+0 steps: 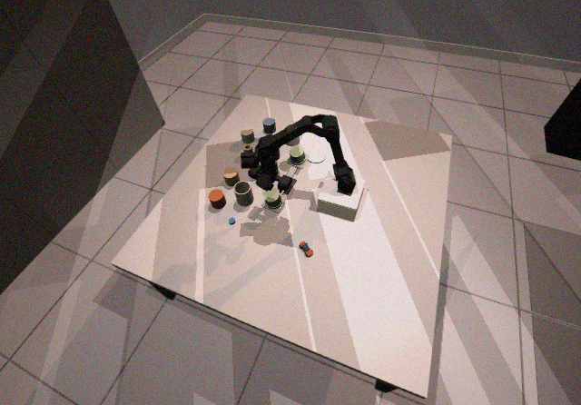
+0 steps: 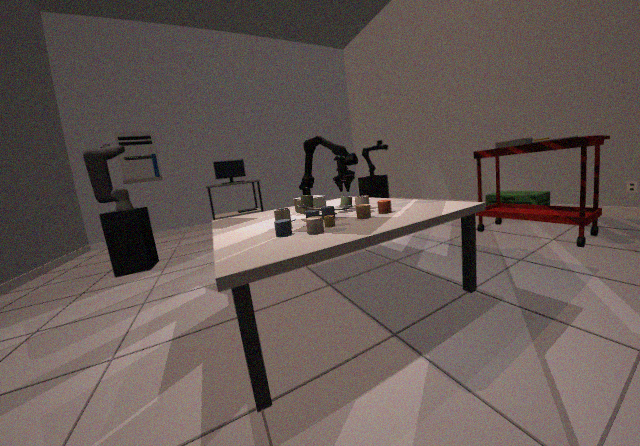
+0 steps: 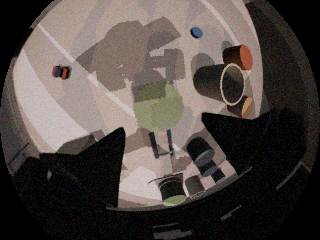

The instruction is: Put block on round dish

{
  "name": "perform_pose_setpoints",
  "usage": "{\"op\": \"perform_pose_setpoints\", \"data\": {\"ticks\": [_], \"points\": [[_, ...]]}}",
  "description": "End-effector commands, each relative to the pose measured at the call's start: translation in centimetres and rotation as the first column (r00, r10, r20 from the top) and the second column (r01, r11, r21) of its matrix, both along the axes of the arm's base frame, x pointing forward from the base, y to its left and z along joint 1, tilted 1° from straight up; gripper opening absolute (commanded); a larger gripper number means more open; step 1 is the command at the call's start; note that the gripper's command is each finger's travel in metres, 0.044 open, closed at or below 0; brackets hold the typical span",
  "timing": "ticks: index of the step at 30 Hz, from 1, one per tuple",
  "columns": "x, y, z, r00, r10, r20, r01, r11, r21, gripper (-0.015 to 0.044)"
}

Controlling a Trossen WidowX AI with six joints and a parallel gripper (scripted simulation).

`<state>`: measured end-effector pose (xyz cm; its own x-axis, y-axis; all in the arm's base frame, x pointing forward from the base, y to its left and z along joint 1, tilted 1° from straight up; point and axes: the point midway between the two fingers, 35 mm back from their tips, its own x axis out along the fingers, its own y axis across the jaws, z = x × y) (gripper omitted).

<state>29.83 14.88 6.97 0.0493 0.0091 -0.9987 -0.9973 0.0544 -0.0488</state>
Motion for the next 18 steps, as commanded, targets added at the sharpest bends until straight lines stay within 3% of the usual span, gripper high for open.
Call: {"op": "perform_pose_setpoints", "data": {"ticks": [1, 18], "points": [[0.1, 0.2, -0.8, 1.000, 0.016, -0.011, -0.016, 1.000, 0.000, 0.0440], [0.3, 0.3, -3.2, 1.000, 0.016, -0.011, -0.016, 1.000, 0.000, 0.0440]]}}
